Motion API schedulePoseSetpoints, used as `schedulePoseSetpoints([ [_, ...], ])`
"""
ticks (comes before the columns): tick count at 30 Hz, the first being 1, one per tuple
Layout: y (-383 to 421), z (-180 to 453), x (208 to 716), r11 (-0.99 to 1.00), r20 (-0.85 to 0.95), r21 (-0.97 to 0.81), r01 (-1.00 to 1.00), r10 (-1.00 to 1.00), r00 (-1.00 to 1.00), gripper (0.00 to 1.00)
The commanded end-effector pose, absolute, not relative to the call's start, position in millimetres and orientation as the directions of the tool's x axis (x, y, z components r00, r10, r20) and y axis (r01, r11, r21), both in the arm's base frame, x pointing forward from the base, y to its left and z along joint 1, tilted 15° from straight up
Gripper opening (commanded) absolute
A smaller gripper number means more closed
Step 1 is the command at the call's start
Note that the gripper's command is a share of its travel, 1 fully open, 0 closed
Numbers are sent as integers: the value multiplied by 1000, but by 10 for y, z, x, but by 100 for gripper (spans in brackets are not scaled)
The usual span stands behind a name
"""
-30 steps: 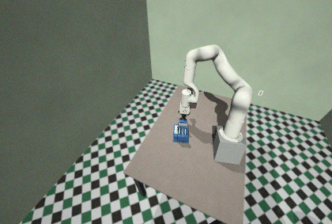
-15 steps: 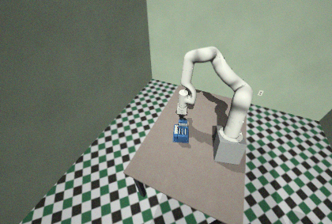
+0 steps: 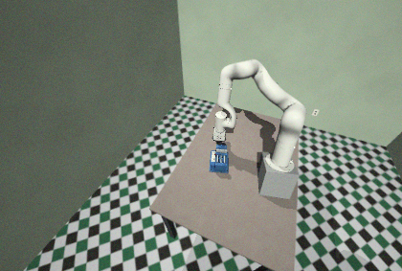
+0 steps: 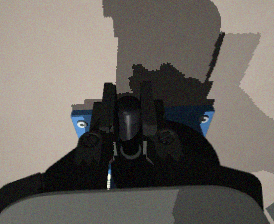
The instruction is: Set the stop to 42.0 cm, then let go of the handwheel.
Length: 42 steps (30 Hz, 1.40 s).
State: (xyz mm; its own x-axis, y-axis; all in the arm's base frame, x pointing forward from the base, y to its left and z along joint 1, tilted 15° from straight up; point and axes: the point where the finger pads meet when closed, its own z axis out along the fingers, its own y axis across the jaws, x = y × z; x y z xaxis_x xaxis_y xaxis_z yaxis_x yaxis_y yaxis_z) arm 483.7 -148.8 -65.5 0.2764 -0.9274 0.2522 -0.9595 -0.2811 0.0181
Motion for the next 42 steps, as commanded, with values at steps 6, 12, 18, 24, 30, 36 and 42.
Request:
schedulePoseSetpoints([
  [6,-1529,-742,4788,-281,253,16,-959,-927,276,6],
  [12,-1545,-768,4759,-281,253,16,-959,-927,276,6],
  [18,-1567,-798,4710,-281,253,16,-959,-927,276,6],
  [24,-1588,-814,4654,-281,253,16,-959,-927,276,6],
  [30,-1601,-817,4614,-281,253,16,-959,-927,276,6],
  [36,-1619,-809,4547,-281,253,16,-959,-927,276,6],
  [42,-1634,-775,4466,-281,253,16,-959,-927,276,6],
])
